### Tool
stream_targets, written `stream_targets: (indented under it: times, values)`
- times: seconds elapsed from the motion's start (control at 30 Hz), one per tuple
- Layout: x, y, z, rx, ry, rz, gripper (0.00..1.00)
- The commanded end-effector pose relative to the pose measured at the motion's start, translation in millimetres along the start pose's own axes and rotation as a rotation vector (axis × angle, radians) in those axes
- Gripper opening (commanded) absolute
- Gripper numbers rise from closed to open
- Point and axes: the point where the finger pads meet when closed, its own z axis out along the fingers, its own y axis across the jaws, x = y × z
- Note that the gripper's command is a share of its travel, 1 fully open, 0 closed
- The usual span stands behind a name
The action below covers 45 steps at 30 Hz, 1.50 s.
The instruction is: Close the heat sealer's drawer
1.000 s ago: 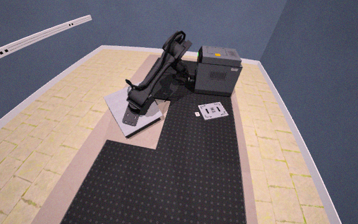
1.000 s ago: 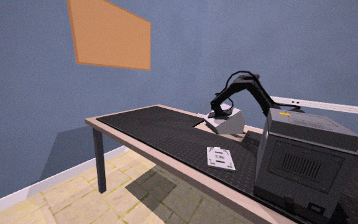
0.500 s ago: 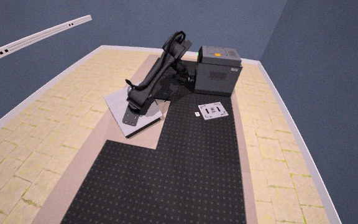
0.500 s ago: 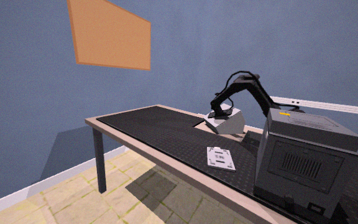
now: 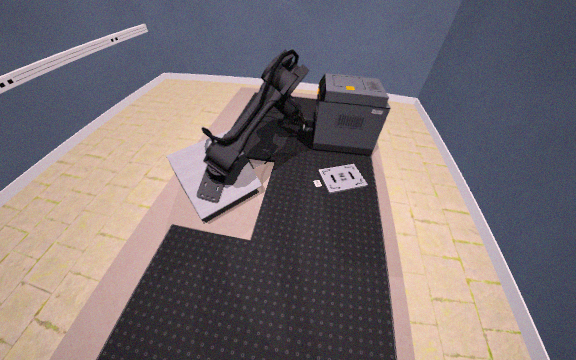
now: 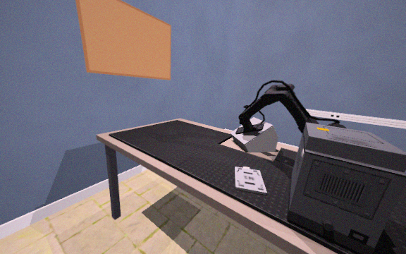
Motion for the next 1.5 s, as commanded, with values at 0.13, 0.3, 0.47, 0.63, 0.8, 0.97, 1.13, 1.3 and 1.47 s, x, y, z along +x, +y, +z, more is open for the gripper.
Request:
stream_targets:
  times: [0.13, 0.3, 0.47, 0.63, 0.8, 0.97, 1.13, 1.3, 1.47]
  values:
    - [-2.4, -38.2, 18.8, 0.007, -0.016, 0.097, 0.0]
    - [-2.4, -38.2, 18.8, 0.007, -0.016, 0.097, 0.0]
    - [-2.4, -38.2, 18.8, 0.007, -0.016, 0.097, 0.0]
    - [-2.4, -38.2, 18.8, 0.007, -0.016, 0.097, 0.0]
    - [-2.4, -38.2, 18.8, 0.007, -0.016, 0.097, 0.0]
    - [-2.4, -38.2, 18.8, 0.007, -0.016, 0.097, 0.0]
    - [-2.4, -38.2, 18.8, 0.007, -0.016, 0.097, 0.0]
    - [-2.4, -38.2, 18.8, 0.007, -0.016, 0.097, 0.0]
    - [-3.1, -35.5, 14.9, 0.006, -0.016, 0.1, 0.0]
